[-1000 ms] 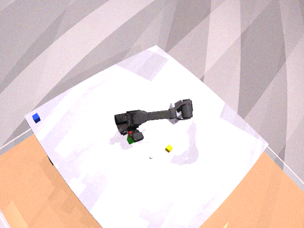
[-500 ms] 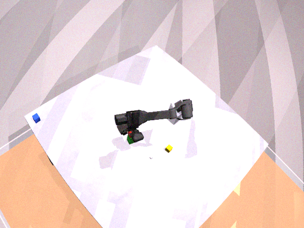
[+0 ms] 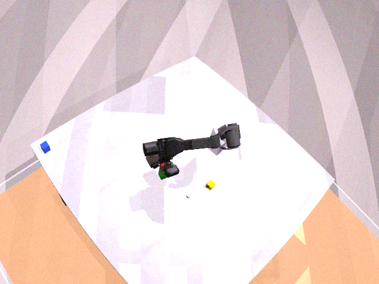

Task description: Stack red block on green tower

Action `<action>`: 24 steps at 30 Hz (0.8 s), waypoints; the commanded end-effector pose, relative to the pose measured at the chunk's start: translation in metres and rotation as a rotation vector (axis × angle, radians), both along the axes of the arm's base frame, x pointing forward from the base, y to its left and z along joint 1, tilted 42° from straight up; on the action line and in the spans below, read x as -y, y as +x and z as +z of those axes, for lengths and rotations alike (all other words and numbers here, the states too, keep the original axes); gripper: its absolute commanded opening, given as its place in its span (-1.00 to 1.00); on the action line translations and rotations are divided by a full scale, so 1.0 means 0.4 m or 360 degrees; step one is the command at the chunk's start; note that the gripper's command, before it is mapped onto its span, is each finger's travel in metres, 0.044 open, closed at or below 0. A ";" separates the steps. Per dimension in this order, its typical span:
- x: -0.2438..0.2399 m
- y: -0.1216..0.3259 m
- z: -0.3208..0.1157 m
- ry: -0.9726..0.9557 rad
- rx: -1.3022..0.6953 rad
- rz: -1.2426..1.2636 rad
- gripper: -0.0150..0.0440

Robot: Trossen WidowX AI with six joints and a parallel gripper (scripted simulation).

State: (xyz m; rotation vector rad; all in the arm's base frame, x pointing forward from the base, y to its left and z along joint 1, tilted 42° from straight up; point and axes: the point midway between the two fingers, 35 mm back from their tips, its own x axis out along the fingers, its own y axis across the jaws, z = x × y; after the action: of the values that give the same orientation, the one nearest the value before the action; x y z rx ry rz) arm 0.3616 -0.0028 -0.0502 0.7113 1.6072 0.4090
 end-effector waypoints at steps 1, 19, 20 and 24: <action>0.007 0.000 0.010 0.0005 -0.0004 -0.0005 -0.49; 0.001 -0.001 0.001 0.0001 -0.0005 -0.0002 1.00; 0.001 -0.001 0.001 0.0001 -0.0005 -0.0002 1.00; 0.001 -0.001 0.001 0.0001 -0.0005 -0.0002 1.00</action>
State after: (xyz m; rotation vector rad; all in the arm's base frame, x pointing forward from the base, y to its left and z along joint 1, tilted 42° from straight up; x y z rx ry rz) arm 0.3611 -0.0032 -0.0494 0.7143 1.6099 0.4076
